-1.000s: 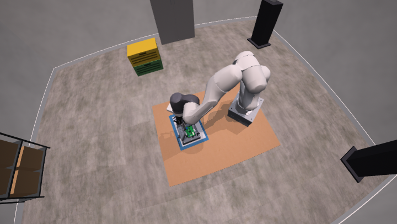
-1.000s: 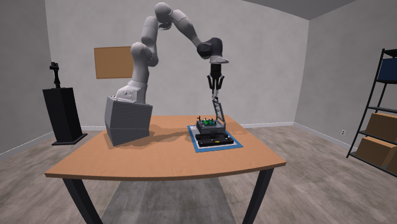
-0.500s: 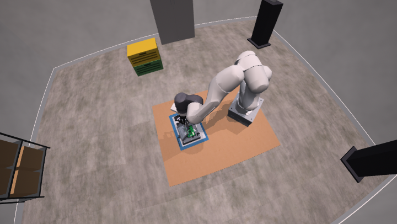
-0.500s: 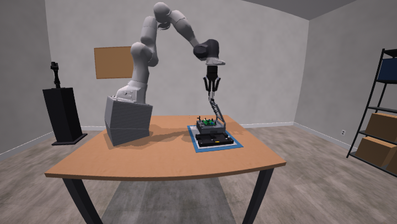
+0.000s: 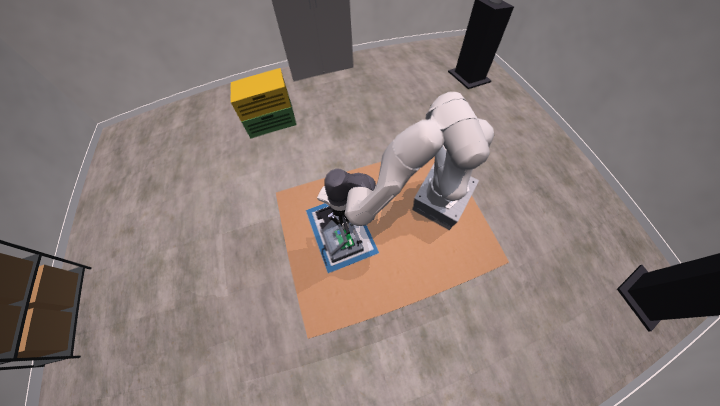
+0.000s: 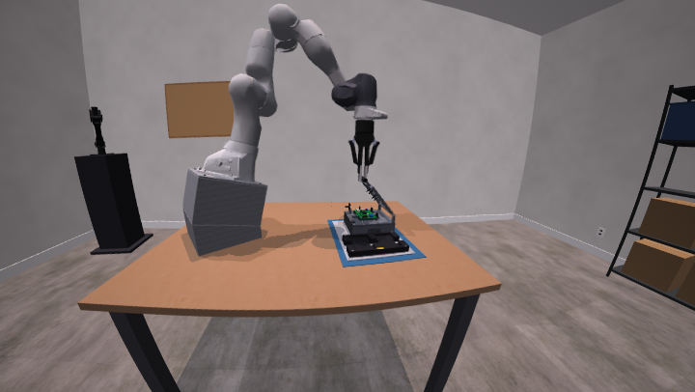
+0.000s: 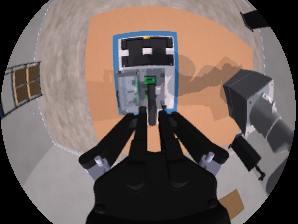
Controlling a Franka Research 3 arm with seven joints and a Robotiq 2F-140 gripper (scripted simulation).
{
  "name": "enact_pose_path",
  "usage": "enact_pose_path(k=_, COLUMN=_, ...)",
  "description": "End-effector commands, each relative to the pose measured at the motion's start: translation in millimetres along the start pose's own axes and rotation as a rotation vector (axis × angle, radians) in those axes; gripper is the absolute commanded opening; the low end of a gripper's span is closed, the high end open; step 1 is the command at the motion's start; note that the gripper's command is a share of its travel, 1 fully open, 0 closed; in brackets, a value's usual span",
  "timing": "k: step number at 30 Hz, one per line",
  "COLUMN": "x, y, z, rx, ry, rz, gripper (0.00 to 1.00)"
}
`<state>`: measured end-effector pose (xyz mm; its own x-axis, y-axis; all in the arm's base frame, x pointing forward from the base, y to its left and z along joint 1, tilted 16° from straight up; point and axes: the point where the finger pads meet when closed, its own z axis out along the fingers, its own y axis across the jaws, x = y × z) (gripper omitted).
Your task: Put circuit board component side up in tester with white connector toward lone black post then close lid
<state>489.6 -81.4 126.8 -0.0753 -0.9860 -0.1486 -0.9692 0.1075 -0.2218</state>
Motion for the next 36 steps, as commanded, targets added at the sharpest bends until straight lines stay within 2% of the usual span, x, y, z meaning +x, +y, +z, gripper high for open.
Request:
enact_pose_path(k=1, x=-0.1, y=7.9, z=8.6, rx=-0.001, ry=-0.004, rz=-0.013, gripper=0.00)
enact_pose_path(k=14, x=0.0, y=35.0, z=40.7, rx=-0.001, ry=-0.004, rz=-0.013, gripper=0.00)
enact_pose_path(k=36, x=-0.1, y=54.3, z=79.6, rx=-0.001, ry=-0.004, rz=-0.013, gripper=0.00)
